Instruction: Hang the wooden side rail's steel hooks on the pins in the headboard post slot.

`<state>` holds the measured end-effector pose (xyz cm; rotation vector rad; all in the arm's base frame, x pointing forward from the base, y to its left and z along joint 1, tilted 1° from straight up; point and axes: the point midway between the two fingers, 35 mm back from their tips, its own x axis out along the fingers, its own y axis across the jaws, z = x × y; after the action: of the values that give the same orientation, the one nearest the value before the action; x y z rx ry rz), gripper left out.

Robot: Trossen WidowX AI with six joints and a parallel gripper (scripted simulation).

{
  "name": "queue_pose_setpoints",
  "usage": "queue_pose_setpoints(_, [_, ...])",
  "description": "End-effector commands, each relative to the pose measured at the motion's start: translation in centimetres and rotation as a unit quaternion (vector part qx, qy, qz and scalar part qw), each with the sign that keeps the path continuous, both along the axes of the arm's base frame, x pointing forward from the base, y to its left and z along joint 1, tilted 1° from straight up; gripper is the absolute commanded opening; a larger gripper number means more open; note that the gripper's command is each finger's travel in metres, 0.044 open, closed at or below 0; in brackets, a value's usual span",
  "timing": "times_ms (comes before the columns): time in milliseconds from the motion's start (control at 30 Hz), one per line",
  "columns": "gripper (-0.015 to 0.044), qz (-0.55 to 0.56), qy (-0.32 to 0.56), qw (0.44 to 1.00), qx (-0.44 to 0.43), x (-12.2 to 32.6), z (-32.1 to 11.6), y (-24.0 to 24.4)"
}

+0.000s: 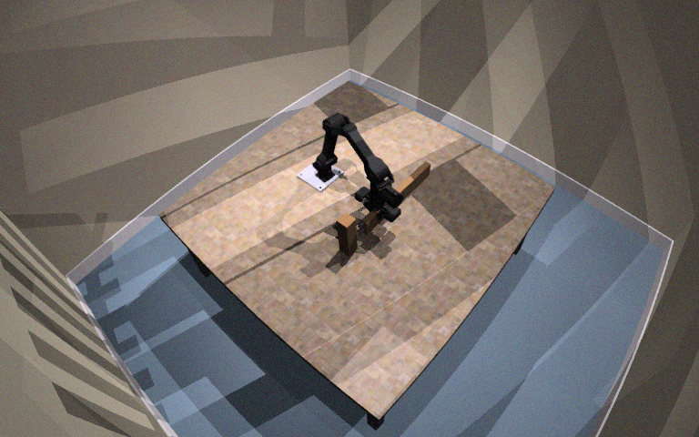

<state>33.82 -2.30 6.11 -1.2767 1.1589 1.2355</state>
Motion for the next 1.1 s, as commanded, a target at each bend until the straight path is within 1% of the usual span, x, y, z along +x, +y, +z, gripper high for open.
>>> queue_pose_setpoints(0, [0.0000, 0.005, -0.007, 1.000, 0.000, 0.22, 0.61, 0.00])
queue_pose_setpoints(1067, [0.0000, 0.005, -0.007, 1.000, 0.000, 0.20, 1.15, 0.01])
